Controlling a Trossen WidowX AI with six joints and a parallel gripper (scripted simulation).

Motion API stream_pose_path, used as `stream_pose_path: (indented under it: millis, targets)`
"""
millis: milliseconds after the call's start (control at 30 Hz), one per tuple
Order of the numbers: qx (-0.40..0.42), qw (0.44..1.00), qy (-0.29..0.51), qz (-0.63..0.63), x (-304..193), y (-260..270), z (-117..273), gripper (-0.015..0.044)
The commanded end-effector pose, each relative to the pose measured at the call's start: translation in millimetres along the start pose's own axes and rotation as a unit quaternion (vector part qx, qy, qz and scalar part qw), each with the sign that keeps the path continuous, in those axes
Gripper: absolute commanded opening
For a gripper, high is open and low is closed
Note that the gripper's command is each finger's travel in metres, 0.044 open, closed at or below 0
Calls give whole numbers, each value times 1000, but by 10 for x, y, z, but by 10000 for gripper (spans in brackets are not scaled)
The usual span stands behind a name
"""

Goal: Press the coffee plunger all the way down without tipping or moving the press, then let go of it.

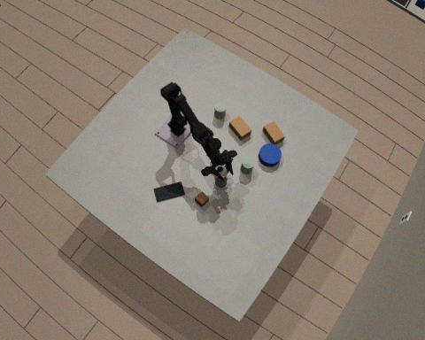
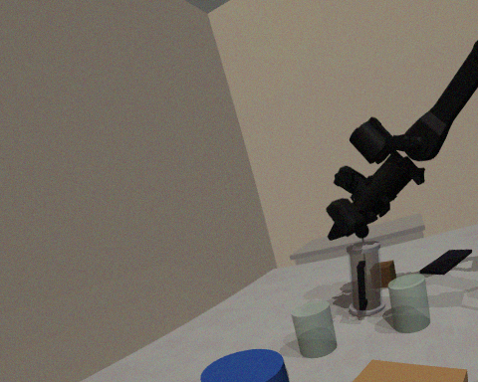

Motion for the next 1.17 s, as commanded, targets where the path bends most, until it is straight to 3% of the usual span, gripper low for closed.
stream_pose_path:
  millis: [0,133,300,500,1133]
  targets:
    - [0,1000,1,0,-4,0,0,350]
    - [0,1000,1,0,-4,0,0,440]
    - [0,1000,3,1,113,3,101,440]
    - [1,1000,11,4,551,9,639,440]
    - [1,1000,11,5,513,12,627,440]
Point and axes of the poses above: the point midway between the two fingers, 35 mm back from their tips, its own z axis back along the fingers, its own y axis across the jaws, x = y × z, the point moved 6 cm from there along z, back along the fingers, and after that the axes turned 2 degrees about z, right-handed, at the moved point
